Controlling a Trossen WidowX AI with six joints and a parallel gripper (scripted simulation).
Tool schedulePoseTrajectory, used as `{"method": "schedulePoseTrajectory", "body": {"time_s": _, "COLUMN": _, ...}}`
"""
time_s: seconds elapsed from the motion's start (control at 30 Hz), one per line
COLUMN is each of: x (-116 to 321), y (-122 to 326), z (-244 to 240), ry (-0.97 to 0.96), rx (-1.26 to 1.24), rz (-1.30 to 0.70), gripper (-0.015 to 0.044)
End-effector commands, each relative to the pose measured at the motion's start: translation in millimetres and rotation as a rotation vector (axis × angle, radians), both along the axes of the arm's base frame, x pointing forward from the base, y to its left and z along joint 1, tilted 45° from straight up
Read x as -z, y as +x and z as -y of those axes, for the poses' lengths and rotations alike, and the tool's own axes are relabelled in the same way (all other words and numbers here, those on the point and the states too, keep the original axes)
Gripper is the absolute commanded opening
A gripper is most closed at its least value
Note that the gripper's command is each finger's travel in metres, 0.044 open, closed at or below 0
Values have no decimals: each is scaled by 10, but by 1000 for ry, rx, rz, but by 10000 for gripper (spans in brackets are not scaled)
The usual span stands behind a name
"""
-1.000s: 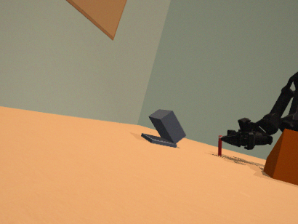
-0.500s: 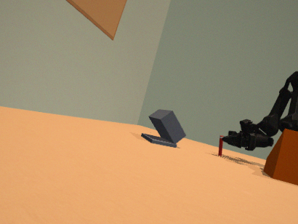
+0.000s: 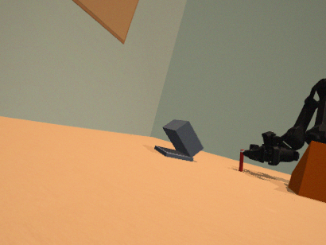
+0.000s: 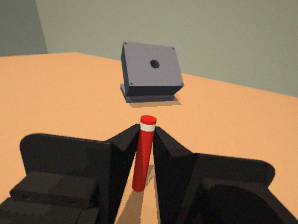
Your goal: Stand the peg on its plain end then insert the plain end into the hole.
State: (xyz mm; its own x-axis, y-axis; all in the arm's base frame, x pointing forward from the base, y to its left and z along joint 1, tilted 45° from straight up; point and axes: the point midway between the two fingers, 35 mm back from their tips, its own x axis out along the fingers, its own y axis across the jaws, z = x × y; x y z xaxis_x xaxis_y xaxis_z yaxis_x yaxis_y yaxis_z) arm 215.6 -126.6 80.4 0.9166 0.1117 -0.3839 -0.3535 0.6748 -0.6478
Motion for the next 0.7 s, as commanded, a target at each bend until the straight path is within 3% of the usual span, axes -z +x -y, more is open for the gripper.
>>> {"method": "schedulePoseTrajectory", "body": {"time_s": 0.0, "x": 0, "y": -12, "z": 4, "ry": 0, "rx": 0, "rz": 0, "gripper": 49}}
{"method": "schedulePoseTrajectory", "body": {"time_s": 0.67, "x": 16, "y": -41, "z": 25, "ry": 6, "rx": -12, "rz": 10, "gripper": 49}}
